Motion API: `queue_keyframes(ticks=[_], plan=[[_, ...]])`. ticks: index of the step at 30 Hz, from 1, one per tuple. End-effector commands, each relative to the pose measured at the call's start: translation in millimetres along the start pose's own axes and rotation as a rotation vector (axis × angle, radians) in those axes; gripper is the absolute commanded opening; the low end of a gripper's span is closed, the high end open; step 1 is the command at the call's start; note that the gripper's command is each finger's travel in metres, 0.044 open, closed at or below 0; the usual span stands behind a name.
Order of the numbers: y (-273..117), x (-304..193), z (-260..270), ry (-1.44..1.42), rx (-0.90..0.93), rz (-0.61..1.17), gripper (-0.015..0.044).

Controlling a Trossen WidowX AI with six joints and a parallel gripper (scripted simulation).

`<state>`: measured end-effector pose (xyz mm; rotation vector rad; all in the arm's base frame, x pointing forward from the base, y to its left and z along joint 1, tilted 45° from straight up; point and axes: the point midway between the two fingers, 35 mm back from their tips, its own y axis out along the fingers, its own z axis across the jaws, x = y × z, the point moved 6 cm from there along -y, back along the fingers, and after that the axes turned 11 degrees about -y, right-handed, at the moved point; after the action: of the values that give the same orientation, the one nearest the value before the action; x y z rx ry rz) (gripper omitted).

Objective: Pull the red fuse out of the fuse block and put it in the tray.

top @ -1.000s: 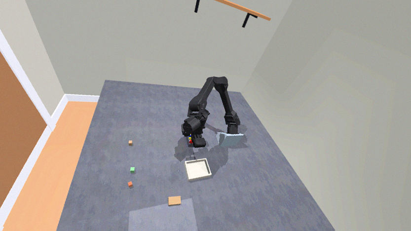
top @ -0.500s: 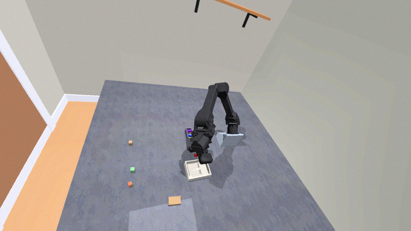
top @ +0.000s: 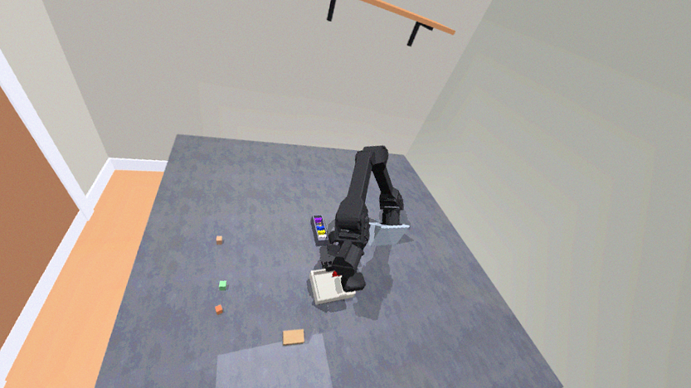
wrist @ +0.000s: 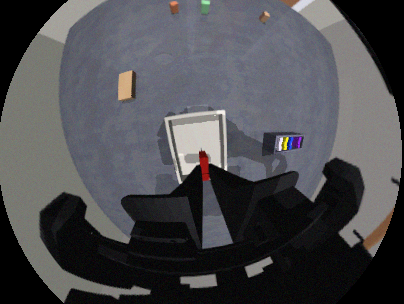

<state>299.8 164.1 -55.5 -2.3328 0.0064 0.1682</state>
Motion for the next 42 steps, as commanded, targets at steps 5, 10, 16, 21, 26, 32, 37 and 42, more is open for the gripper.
queue_keyframes(ticks=[5,10,16,21,26,32,37,42], plan=[[13,0,1,0.003,0.0,0.002,0.0],[21,0,1,0.003,0.0,0.002,0.0],[31,0,1,0.003,-0.001,0.002,0.0],[38,0,1,0.003,-0.001,0.002,0.0],[35,0,1,0.008,0.003,0.003,0.0079],[35,0,1,0.008,0.003,0.003,0.0236],[23,1,1,0.006,0.002,0.002,0.033],[-2,0,1,0.003,0.0,0.002,0.033]])
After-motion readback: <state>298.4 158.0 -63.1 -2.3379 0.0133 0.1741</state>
